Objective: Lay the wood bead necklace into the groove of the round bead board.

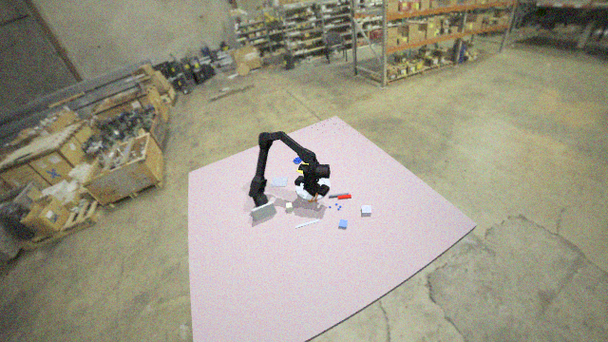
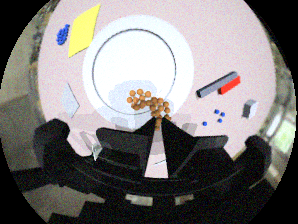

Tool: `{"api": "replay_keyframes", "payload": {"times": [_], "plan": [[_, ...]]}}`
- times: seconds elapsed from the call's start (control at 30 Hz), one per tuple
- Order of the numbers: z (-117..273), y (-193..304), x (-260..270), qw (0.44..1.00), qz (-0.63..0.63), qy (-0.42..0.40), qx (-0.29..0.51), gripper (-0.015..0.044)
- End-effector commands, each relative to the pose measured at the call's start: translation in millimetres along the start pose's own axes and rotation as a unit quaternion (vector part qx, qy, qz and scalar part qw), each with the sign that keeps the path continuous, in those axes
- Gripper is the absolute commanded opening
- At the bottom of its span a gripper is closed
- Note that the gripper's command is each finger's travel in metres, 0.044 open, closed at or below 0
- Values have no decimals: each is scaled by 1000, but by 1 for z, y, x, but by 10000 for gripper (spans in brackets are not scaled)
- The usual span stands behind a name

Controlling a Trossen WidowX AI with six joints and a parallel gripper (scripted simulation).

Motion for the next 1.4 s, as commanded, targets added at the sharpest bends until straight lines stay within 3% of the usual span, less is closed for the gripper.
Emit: {"api": "replay_keyframes", "payload": {"times": [0.0, 1.1, 1.37], "plan": [[0, 0, 0, 1000, 0, 0, 0, 0], [0, 0, 0, 1000, 0, 0, 0, 0], [20, 0, 0, 1000, -2, -1, -1, 210]]}}
Point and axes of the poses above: the point midway between the two fingers, 35 mm back from their tips, its own z axis back along the fingers, its own x axis across the jaws, y = z × x, the point moved 5 cm from there along z, back along the fingers, and after that the axes turned 14 degrees about z, right-handed, at the moved point
